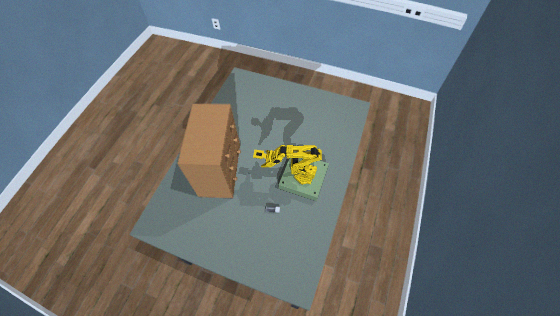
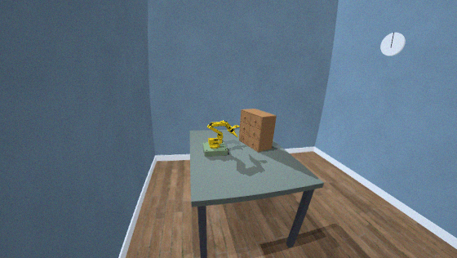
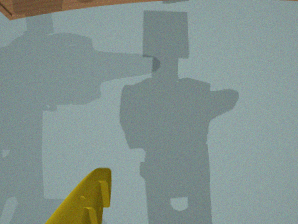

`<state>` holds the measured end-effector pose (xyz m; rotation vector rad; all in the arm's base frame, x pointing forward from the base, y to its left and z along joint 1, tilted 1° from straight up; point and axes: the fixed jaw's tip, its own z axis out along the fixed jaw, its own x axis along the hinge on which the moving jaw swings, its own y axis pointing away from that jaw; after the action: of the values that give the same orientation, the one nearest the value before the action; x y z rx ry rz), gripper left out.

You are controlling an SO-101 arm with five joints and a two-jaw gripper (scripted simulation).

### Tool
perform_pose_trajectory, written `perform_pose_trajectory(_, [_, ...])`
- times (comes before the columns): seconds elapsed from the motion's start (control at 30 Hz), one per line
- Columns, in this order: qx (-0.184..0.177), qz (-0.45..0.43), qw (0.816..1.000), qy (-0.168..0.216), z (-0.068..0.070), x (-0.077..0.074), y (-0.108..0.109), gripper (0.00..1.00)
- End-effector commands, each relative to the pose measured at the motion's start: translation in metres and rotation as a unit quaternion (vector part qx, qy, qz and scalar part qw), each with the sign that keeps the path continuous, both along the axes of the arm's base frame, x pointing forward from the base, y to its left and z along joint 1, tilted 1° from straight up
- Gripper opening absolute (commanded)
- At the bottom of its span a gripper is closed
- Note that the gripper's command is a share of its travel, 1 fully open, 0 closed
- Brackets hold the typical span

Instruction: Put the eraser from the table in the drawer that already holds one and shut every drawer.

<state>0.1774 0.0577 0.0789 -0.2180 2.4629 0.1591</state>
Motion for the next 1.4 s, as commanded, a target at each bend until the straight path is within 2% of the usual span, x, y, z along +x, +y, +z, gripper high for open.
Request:
perform_pose_trajectory(0.0, [-0.018, -0.002, 1.000, 0.013, 0.005, -0.008, -0.010, 0.50])
perform_pose_trajectory(0.27, [-0.051, -0.003, 0.997, 0.058, 0.006, -0.029, -0.026, 0.50])
perform_pose_trajectory(0.37, [-0.054, -0.003, 0.997, 0.062, 0.006, -0.031, -0.028, 0.50])
perform_pose_trajectory(1.37, [-0.054, -0.003, 0.997, 0.062, 0.006, -0.031, -0.028, 0.50])
